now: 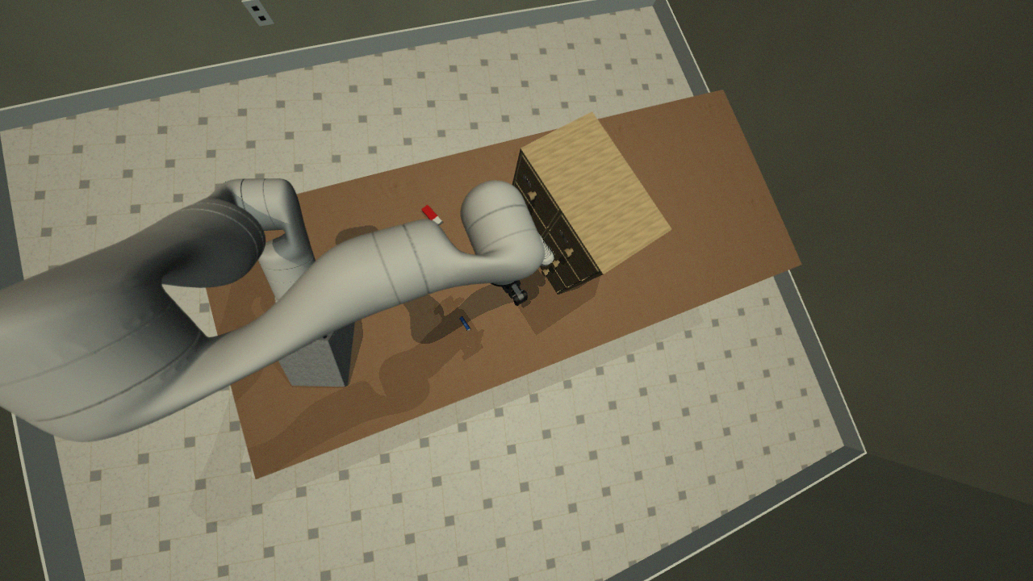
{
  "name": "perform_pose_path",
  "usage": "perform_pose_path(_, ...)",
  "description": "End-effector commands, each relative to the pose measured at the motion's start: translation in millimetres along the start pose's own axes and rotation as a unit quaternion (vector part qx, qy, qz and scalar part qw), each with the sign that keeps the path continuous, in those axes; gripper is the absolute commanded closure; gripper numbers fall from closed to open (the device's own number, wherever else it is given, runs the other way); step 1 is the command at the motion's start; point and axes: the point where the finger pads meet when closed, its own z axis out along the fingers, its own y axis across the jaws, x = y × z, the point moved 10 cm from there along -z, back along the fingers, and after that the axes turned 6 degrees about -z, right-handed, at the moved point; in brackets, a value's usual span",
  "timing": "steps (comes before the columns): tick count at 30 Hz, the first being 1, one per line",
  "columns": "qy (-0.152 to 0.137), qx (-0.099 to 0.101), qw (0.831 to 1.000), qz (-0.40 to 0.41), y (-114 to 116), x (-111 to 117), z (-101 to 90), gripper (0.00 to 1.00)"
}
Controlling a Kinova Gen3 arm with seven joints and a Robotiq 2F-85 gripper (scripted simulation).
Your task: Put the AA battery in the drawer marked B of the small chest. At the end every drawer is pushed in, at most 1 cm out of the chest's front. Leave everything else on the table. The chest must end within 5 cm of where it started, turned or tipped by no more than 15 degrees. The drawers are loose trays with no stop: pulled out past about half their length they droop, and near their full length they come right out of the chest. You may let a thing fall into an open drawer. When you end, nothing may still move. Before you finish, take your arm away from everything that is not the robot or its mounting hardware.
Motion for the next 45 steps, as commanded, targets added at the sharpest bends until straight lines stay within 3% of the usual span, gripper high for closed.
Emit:
perform_pose_path(1,0.009,0.000,1.000,0.001,0.3,-2.8,0.6,0.00)
perform_pose_path(14,0.059,-0.006,0.998,0.001,-0.1,-7.0,10.1,0.00)
perform_pose_path(29,0.149,-0.015,0.989,0.001,-1.0,-14.2,29.7,0.00)
perform_pose_path(31,0.149,-0.015,0.989,0.001,-1.0,-14.2,29.7,0.00)
perform_pose_path(45,0.242,-0.025,0.970,0.002,-1.7,-20.7,53.8,0.00)
